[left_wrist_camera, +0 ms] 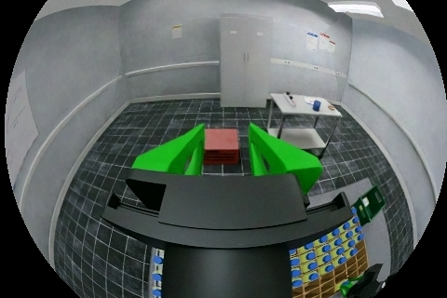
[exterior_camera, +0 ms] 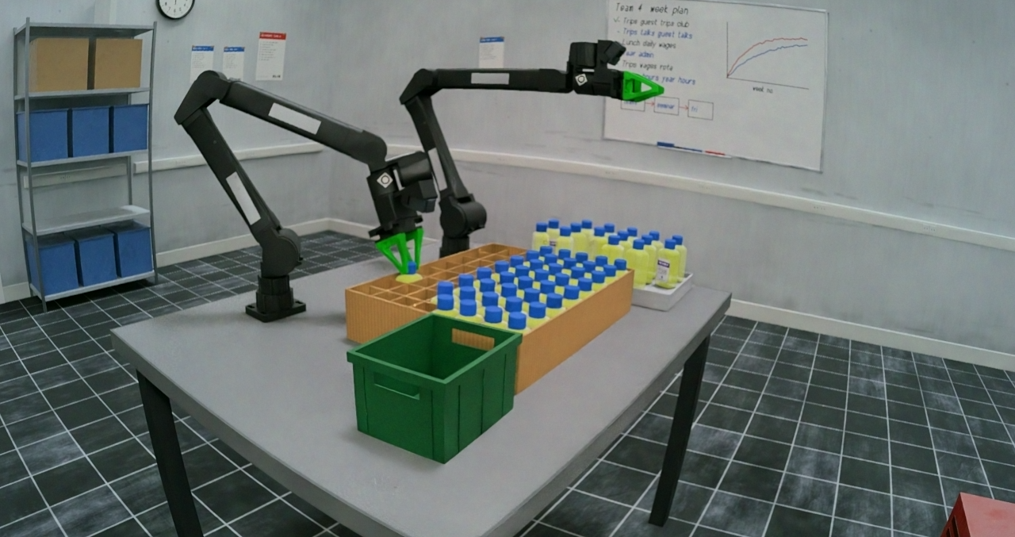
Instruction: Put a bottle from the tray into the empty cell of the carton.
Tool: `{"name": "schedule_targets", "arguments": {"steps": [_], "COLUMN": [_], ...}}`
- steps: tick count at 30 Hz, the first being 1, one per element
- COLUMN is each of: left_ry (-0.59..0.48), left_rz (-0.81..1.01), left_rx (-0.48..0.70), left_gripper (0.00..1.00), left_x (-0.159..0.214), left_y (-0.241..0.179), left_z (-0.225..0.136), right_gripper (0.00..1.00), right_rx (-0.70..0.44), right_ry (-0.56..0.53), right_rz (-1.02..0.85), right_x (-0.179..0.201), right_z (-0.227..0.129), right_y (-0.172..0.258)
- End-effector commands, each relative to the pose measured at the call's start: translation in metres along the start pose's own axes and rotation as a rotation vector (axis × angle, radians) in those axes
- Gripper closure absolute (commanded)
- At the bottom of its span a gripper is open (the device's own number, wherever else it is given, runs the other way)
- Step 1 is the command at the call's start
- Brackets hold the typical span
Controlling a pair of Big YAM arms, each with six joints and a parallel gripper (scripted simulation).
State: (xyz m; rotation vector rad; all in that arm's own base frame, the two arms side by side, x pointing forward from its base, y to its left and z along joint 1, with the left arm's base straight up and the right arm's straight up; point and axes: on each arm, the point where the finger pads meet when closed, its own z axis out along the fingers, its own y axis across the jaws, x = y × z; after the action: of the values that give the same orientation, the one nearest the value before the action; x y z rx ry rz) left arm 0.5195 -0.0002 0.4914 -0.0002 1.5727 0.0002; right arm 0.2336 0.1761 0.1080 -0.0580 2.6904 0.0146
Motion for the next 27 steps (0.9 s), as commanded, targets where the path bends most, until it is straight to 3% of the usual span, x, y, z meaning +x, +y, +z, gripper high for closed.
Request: {"name": "schedule_targets", "arguments": {"steps": [1, 27], "left_ry": [-0.084, -0.084], "left_rz": [0.01, 0.01], "left_rx": [0.001, 0.001], "left_gripper": [0.58, 0.58], "left_x": [-0.0482, -0.0482], "left_y": [-0.0028, -0.0028], "left_z": [0.0026, 0.0026], "right_gripper": [0.65, 0.68], "right_rx": [-0.035, -0.035], "right_ry": [-0.041, -0.041], "right_rz": [0.014, 0.014], "right_x": [-0.0178, -0.0178], "right_z": [-0.0099, -0.0099], "right_y": [0.0097, 0.0097]}}
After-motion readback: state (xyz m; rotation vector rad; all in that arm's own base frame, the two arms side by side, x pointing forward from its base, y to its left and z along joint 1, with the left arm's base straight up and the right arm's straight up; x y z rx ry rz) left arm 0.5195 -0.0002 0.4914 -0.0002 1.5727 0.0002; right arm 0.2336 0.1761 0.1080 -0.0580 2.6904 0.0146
